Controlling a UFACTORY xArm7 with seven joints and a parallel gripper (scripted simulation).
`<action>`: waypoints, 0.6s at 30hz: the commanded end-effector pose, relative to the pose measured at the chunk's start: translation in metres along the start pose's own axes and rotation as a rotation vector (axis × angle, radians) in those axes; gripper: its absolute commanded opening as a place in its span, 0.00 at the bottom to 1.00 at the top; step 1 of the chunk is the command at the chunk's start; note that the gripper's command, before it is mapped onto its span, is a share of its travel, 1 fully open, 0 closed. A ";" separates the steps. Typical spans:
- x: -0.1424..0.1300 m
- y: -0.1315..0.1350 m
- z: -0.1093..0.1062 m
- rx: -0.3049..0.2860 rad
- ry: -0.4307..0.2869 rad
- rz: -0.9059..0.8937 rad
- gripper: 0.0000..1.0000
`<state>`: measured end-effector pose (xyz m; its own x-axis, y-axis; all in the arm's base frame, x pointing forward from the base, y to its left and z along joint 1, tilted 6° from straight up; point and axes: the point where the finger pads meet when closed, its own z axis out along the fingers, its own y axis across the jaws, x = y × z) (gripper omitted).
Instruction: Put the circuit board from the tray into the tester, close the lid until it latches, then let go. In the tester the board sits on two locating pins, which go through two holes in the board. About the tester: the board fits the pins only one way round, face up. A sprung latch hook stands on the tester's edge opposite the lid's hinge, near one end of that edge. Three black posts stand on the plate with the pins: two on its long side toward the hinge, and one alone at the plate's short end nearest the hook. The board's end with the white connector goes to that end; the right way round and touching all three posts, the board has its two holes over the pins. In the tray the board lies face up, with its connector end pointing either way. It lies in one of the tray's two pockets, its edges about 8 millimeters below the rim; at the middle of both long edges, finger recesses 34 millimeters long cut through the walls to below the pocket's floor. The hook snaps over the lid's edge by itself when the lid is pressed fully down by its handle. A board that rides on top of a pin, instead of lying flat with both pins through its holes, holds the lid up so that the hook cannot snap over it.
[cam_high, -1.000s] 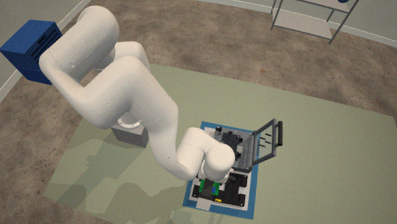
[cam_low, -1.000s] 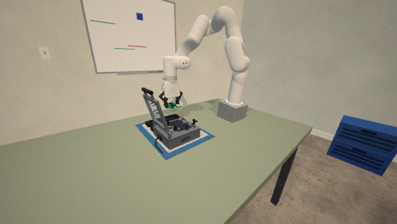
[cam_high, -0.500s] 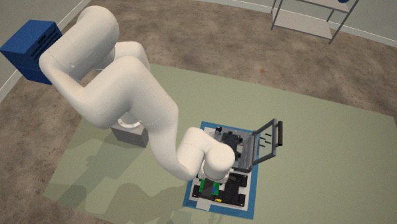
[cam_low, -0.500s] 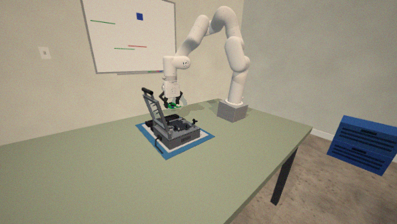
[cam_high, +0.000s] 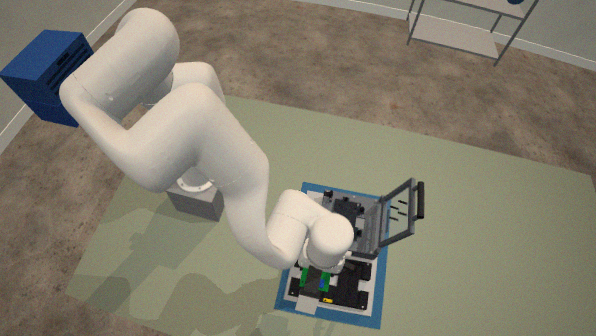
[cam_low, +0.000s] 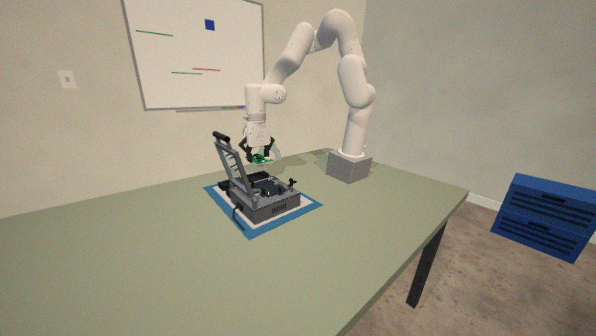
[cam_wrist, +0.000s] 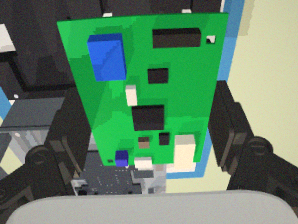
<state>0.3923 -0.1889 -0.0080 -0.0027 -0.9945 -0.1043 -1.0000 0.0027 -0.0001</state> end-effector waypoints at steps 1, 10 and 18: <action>-0.002 -0.002 -0.001 0.003 0.002 0.000 0.79; -0.018 -0.008 -0.003 0.003 0.002 0.000 0.79; -0.034 -0.013 -0.004 0.003 0.002 0.000 0.79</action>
<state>0.4016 -0.1620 -0.0033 -0.0030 -0.9945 -0.1043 -1.0000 0.0030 0.0001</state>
